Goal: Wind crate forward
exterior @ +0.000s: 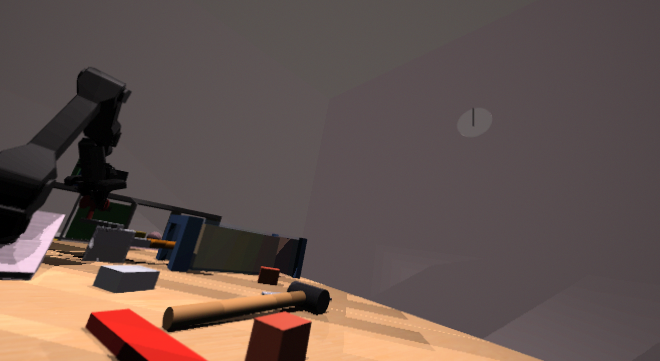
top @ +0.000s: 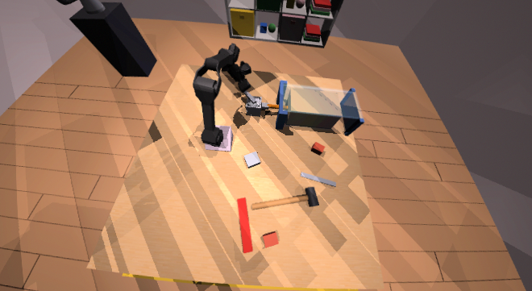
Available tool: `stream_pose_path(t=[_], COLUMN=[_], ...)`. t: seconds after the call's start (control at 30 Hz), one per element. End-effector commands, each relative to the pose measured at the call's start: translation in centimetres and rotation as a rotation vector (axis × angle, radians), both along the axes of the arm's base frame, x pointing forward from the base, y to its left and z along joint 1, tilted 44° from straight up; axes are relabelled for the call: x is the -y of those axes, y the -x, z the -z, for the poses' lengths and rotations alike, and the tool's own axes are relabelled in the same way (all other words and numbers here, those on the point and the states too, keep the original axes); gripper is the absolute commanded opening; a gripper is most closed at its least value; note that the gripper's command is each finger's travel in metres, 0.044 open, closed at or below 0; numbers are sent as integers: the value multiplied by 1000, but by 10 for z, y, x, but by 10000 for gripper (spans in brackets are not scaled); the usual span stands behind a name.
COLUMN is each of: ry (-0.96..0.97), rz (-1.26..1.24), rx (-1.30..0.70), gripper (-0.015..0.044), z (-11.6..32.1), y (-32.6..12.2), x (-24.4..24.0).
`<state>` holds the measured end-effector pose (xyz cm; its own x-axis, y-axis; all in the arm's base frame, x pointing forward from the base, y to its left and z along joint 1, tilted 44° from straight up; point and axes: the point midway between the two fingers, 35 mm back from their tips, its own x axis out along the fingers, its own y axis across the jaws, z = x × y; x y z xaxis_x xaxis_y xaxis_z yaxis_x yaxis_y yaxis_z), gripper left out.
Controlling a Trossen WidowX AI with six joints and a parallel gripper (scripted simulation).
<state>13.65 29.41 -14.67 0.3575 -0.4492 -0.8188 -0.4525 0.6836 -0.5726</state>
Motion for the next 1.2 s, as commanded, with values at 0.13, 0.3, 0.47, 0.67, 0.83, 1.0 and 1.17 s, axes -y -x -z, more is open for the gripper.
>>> stream_pose_path(t=[0.13,0.3,0.47,0.67,0.83,1.0,1.17], ry=[25,25,26,26,27,27,28], rz=[-2,-2,-2,-2,-2,-2,-2], rx=[-22,-22,-22,-23,-23,-23,-23], gripper=[0,0,0,0,0,0,0], z=[-5,-8,-11,-15,-19,-22,-26], y=[14,18,21,24,27,29,31], x=[13,16,20,24,28,32,36])
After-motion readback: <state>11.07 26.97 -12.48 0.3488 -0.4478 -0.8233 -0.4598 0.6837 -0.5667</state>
